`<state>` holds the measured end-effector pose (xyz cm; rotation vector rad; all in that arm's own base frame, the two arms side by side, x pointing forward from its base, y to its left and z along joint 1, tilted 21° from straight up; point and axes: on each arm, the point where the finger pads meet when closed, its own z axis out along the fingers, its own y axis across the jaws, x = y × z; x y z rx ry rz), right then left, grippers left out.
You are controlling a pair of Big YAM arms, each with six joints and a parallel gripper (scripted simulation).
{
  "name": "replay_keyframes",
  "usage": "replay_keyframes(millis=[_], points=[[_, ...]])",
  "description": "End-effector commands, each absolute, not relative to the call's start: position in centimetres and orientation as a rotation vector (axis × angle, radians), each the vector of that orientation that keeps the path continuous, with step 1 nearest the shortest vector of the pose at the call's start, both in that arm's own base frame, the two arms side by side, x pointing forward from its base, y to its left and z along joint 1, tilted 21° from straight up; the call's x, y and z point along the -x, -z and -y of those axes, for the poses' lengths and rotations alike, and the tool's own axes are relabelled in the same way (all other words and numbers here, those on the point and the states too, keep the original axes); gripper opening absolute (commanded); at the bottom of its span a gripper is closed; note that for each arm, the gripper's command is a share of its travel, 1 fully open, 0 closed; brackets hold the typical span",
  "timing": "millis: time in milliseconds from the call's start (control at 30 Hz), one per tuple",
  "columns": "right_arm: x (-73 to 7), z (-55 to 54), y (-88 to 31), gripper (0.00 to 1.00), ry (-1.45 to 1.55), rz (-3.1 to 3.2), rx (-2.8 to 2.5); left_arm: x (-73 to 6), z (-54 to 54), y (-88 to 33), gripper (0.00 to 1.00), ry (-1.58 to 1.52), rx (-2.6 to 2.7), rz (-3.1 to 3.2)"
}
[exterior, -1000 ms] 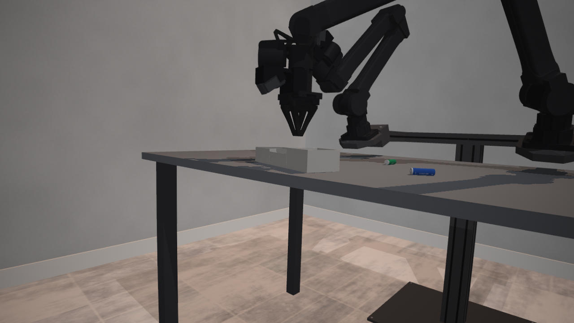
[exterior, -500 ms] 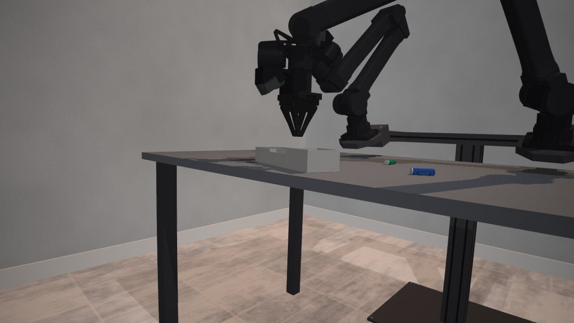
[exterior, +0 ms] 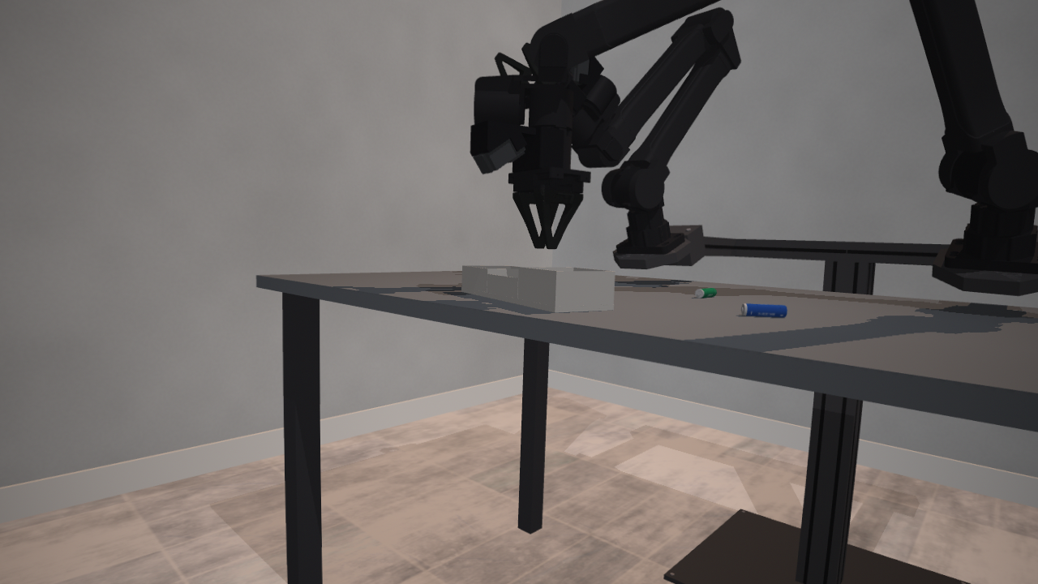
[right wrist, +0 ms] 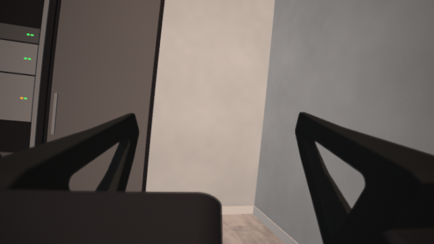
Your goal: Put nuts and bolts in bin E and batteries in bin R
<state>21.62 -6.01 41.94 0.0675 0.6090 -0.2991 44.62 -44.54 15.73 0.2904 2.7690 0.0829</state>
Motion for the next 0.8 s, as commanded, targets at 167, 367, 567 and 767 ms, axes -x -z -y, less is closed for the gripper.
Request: replay_keyframes(millis=[167, 367, 567, 767], points=[[-21.1, 6.1, -42.2, 1.00, 0.304, -0.589, -0.068, -37.9, 43.4, -15.4, 0.28, 0.022, 0.030, -2.755], [-21.1, 6.1, -42.2, 1.00, 0.304, -0.589, -0.068, -35.0, 42.3, -14.2, 0.28, 0.021, 0.030, -2.757], [-21.1, 6.1, -42.2, 1.00, 0.304, -0.589, -0.068, -30.5, 40.6, -12.5, 0.28, 0.021, 0.030, -2.760], [-21.1, 6.1, -42.2, 1.00, 0.304, -0.589, -0.068, -26.1, 39.0, -10.8, 0.28, 0.020, 0.031, -2.763]])
